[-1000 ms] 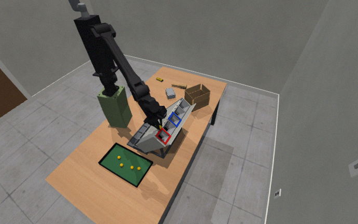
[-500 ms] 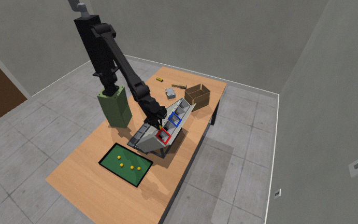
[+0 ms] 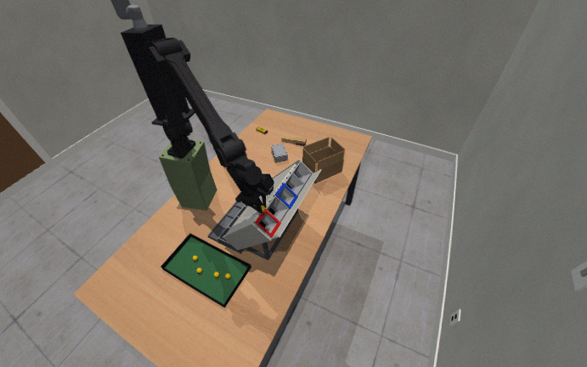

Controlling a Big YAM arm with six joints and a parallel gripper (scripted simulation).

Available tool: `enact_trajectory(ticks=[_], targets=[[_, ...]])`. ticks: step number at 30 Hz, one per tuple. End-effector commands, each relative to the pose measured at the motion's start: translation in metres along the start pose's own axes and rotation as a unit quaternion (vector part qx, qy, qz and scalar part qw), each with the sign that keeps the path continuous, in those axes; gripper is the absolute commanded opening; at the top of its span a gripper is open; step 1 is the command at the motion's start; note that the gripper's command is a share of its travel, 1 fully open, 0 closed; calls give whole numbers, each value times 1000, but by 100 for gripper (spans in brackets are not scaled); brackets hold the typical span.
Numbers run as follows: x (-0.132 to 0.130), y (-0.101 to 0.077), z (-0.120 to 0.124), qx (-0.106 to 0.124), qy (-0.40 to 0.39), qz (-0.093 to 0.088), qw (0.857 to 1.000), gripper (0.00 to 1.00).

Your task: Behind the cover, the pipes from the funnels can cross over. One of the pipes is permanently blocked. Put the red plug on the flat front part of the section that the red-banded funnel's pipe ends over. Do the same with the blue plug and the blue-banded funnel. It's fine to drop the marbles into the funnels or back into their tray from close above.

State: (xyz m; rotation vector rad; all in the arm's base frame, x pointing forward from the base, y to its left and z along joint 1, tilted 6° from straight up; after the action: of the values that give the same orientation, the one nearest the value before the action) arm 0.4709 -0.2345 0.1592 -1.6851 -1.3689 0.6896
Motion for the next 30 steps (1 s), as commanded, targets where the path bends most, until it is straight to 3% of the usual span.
enact_trajectory(ticks=[1, 30], targets=[[3, -1, -21, -15, -5, 0, 1000, 0], [5, 1, -25, -14, -5, 0, 1000, 0]])
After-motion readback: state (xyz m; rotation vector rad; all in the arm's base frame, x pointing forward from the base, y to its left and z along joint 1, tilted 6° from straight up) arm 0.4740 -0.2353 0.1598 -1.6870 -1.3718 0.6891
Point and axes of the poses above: the point where the finger pads meet when closed, its own y axis out along the fingers, its own x axis across the jaws, z = x × y, the point moved 9 cm from there along -y, back along the fingers, and after that the axes turned 6 degrees about y, right-handed, at the moved point
